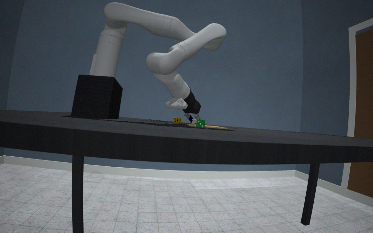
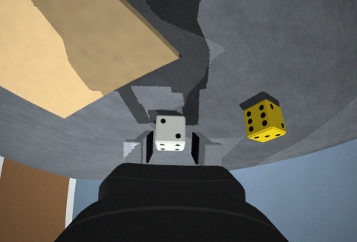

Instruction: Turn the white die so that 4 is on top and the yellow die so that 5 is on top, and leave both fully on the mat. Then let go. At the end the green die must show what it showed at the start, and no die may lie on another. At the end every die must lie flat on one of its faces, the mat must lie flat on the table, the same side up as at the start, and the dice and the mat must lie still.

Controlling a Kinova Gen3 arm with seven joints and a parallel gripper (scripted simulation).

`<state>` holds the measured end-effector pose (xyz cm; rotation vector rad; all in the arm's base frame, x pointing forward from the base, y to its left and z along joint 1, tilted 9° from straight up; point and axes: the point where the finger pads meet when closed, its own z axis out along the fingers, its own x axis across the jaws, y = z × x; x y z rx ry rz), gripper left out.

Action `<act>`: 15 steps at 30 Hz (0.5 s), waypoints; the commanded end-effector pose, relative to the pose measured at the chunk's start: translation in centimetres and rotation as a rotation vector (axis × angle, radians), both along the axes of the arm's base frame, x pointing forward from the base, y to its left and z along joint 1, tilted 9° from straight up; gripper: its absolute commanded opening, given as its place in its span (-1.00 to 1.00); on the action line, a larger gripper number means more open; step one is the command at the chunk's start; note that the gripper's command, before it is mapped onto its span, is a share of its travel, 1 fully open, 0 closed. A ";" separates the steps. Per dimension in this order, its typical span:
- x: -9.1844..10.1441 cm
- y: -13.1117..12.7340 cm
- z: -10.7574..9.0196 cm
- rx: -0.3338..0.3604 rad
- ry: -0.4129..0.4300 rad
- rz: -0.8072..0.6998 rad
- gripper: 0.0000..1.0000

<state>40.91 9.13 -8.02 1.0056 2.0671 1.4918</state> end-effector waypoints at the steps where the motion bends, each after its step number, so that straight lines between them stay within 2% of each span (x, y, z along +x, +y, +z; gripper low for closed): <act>1: -0.5 -0.8 0.2 -0.002 0.003 -0.008 0.57; 7: -2.1 -2.2 1.0 -0.002 0.003 -0.008 0.57; 15: -2.9 -3.0 1.4 -0.002 0.003 -0.008 0.57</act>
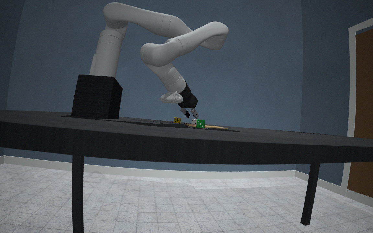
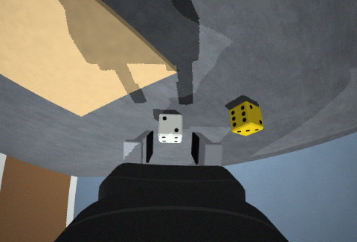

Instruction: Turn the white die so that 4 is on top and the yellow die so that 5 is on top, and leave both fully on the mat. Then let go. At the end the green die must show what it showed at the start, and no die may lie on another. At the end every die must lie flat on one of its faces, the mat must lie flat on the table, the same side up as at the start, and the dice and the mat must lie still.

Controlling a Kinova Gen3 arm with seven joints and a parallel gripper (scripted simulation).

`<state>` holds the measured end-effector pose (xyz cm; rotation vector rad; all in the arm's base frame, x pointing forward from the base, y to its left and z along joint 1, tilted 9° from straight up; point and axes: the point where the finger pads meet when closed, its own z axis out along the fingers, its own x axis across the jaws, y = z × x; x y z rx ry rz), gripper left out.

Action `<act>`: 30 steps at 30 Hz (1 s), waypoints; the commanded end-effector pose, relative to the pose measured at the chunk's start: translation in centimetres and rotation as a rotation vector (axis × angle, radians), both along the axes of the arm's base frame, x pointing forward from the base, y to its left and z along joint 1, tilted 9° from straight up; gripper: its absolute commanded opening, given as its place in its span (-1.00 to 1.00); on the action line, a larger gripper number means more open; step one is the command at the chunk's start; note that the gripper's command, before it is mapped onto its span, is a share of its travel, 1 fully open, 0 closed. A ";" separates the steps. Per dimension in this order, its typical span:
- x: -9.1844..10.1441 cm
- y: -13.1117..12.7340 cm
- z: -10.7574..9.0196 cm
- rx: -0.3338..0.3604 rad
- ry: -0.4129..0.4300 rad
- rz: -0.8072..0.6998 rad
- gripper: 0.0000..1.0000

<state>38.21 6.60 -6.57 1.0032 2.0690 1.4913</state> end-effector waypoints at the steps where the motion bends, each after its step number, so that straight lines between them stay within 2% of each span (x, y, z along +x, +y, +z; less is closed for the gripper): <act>1: -0.2 -0.5 0.0 -0.001 0.004 -0.009 0.57; 11: -0.2 -0.6 0.6 -0.001 0.004 -0.009 0.57; 23: -0.4 -1.3 5.3 -0.001 0.004 -0.009 0.57; 30: -0.4 -1.4 5.9 -0.001 0.004 -0.009 0.57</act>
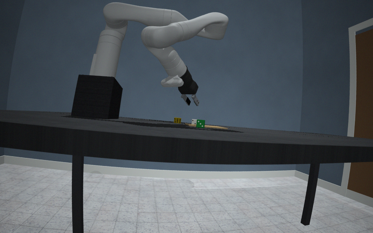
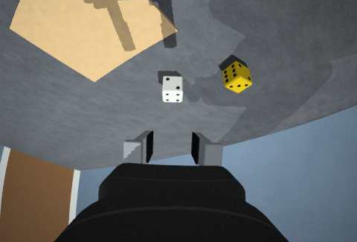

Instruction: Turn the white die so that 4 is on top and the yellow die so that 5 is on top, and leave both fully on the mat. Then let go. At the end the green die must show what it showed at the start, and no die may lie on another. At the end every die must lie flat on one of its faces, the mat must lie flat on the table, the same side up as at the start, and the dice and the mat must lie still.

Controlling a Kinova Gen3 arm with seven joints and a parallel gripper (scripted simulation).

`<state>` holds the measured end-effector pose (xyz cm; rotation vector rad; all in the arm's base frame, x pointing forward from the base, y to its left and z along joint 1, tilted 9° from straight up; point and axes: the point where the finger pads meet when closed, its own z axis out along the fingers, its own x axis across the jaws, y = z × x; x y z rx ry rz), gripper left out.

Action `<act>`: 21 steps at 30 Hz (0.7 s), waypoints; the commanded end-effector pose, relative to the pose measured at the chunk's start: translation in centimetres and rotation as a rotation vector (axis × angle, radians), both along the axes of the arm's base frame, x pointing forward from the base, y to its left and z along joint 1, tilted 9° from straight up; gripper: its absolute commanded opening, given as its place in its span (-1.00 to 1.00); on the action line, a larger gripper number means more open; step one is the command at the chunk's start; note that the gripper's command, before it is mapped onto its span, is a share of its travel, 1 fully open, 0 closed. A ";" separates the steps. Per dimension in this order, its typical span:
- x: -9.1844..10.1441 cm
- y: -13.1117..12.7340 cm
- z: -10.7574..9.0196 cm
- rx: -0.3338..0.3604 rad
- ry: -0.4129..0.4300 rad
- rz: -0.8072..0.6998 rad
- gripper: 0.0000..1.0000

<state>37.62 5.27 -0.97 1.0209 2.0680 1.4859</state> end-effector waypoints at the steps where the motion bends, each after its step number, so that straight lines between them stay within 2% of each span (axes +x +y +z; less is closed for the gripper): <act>1: 0.2 0.0 0.3 -0.001 -0.006 0.000 0.57; 15: 0.2 0.1 0.3 -0.017 0.012 0.006 0.57; 21: 0.4 0.2 0.5 -0.048 0.049 0.013 0.57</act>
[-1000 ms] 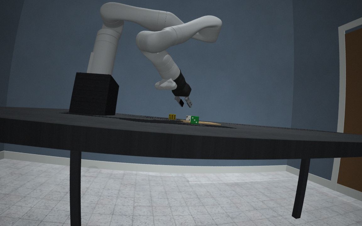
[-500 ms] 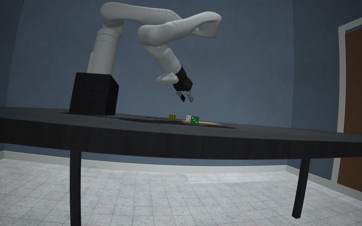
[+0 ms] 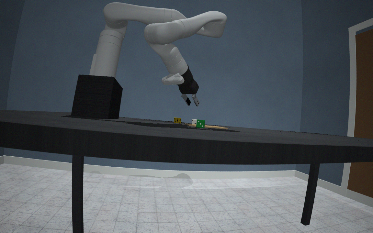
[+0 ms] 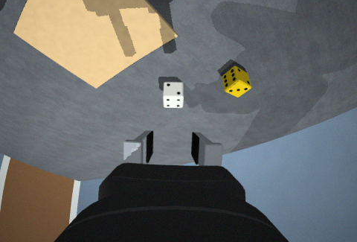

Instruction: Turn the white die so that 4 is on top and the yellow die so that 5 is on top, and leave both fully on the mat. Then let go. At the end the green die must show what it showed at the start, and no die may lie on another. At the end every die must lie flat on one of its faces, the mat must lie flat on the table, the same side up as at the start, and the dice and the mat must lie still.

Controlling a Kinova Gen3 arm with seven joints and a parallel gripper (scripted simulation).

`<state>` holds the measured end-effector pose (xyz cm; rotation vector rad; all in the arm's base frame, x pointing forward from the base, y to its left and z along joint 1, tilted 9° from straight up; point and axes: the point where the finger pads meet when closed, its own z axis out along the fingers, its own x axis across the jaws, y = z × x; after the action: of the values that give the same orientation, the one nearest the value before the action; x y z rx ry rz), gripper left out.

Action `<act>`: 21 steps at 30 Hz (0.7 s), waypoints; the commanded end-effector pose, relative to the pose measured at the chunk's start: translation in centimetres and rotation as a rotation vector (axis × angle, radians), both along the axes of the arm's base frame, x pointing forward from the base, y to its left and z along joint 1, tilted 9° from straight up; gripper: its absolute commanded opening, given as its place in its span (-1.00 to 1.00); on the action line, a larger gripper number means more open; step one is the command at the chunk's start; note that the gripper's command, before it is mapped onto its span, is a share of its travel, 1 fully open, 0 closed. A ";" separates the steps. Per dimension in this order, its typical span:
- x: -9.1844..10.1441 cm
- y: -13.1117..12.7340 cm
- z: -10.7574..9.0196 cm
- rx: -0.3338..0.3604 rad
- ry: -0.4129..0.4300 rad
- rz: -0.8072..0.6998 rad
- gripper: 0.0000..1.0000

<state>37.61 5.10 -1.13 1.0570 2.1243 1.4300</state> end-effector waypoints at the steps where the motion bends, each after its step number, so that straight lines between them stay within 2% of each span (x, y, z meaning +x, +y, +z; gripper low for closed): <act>1: 0.4 0.4 0.7 -0.018 0.004 0.014 0.57; 9: 0.7 0.7 1.0 -0.088 0.085 0.025 0.57; 11: 0.7 0.7 1.0 -0.088 0.085 0.025 0.57; 21: 1.3 1.2 1.6 -0.201 0.215 0.042 0.57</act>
<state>37.75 4.54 -1.06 1.2130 2.3552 1.1377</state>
